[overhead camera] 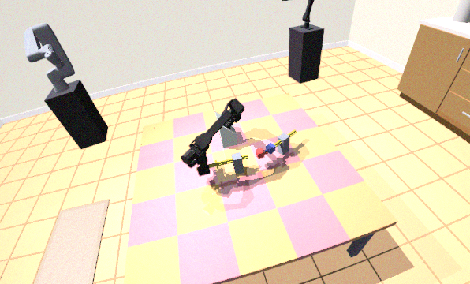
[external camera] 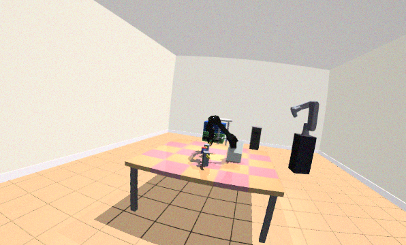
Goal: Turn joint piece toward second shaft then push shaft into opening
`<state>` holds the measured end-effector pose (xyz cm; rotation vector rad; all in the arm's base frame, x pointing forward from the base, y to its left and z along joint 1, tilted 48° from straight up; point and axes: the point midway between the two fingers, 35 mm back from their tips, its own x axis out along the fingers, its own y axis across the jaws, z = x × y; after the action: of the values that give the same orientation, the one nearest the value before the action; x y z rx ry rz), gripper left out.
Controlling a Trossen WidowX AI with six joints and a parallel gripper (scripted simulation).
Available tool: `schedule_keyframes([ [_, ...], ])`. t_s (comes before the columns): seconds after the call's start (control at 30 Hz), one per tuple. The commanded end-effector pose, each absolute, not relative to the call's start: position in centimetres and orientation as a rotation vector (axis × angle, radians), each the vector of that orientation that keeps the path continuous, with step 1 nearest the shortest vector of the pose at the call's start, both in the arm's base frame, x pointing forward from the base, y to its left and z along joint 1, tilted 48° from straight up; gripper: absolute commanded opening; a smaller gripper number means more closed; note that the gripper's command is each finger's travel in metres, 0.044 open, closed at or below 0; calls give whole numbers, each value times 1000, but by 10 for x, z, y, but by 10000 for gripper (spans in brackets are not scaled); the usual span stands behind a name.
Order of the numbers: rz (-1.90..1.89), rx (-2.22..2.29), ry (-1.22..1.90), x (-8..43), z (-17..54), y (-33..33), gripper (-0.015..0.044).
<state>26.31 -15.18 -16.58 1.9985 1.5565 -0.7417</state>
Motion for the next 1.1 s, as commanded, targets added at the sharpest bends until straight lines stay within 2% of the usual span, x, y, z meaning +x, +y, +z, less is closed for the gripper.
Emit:
schedule_keyframes([
  [0.0, -742, 2000, 1555, 263, -166, -152, 0],
  [1.07, -750, 1987, 1583, 269, -133, -121, 0],
])
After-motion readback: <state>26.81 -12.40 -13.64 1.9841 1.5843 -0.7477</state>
